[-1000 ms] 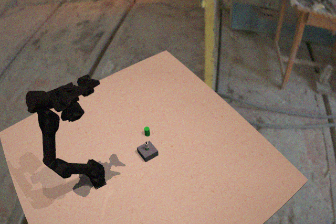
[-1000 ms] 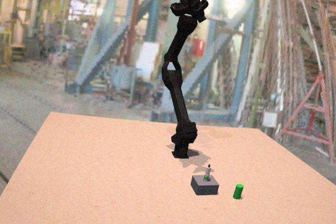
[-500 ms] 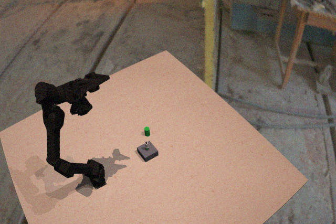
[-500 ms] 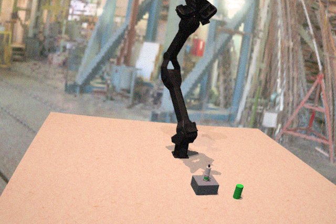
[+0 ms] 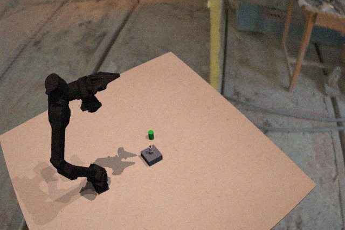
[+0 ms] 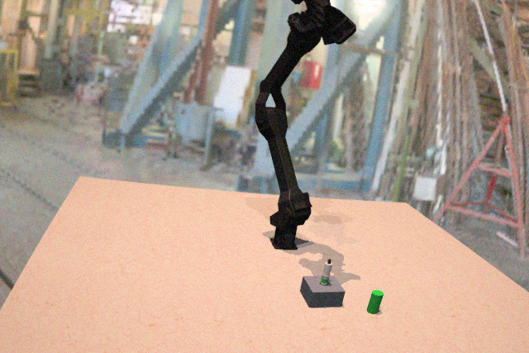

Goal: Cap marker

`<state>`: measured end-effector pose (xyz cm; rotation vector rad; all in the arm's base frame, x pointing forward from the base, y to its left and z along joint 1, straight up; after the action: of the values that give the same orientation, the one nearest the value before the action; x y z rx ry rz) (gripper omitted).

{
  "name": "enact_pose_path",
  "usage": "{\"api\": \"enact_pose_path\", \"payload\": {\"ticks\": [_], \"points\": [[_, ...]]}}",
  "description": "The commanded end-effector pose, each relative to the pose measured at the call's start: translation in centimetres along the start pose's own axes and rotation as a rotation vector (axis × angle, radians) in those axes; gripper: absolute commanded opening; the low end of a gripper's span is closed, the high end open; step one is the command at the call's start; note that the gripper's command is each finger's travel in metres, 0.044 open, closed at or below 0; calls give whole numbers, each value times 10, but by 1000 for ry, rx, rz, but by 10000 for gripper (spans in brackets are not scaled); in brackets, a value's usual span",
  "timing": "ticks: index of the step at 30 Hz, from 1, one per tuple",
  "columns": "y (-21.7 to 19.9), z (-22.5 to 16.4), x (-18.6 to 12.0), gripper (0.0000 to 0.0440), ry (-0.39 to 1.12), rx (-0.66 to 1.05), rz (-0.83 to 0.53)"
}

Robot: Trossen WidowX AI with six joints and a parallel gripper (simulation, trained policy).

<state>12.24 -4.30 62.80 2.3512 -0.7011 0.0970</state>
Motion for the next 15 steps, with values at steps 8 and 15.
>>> {"api": "enact_pose_path", "payload": {"ticks": [8,15], "points": [[-39,-5,9,319,-4,-26,-104],[-62,-7,11,319,-9,-40,-168]]}}
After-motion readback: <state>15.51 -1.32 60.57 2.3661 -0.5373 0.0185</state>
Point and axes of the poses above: the point midway between the two fingers, 35 mm back from their tips, its own x axis out along the fingers, its own y axis across the jaws, z = x × y, the point moved 3 cm from there along -x, back along the fingers
